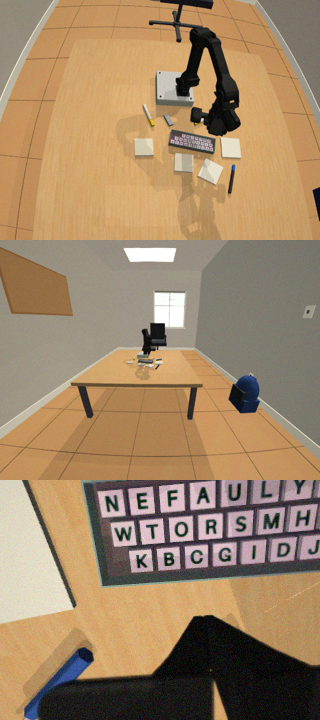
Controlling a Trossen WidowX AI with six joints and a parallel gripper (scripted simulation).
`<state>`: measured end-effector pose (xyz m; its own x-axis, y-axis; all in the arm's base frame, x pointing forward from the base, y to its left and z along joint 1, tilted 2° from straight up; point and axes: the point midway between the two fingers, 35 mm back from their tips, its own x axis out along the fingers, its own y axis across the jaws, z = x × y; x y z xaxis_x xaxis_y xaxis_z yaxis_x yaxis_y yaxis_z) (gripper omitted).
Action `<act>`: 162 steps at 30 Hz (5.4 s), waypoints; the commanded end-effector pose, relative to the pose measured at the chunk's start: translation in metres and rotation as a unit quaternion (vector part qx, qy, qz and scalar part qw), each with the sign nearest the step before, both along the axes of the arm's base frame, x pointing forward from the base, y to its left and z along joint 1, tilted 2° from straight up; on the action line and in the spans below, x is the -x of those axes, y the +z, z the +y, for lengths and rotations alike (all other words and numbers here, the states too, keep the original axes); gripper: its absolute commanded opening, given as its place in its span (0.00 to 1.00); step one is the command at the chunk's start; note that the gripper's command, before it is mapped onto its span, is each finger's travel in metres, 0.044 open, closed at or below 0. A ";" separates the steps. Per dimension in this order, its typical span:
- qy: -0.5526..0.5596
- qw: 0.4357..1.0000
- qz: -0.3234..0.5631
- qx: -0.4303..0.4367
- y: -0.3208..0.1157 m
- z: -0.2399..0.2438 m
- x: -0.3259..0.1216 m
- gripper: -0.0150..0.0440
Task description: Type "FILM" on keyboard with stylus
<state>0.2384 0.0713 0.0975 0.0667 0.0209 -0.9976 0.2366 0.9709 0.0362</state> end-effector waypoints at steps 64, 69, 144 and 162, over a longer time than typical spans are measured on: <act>0.895 0.382 -0.174 -0.150 -0.036 0.150 0.071 0.51; 0.895 0.382 -0.174 -0.150 -0.036 0.152 0.068 0.51; 0.895 0.382 -0.174 -0.151 -0.086 0.153 0.067 0.51; 0.895 0.382 -0.174 -0.151 -0.097 0.153 0.066 0.51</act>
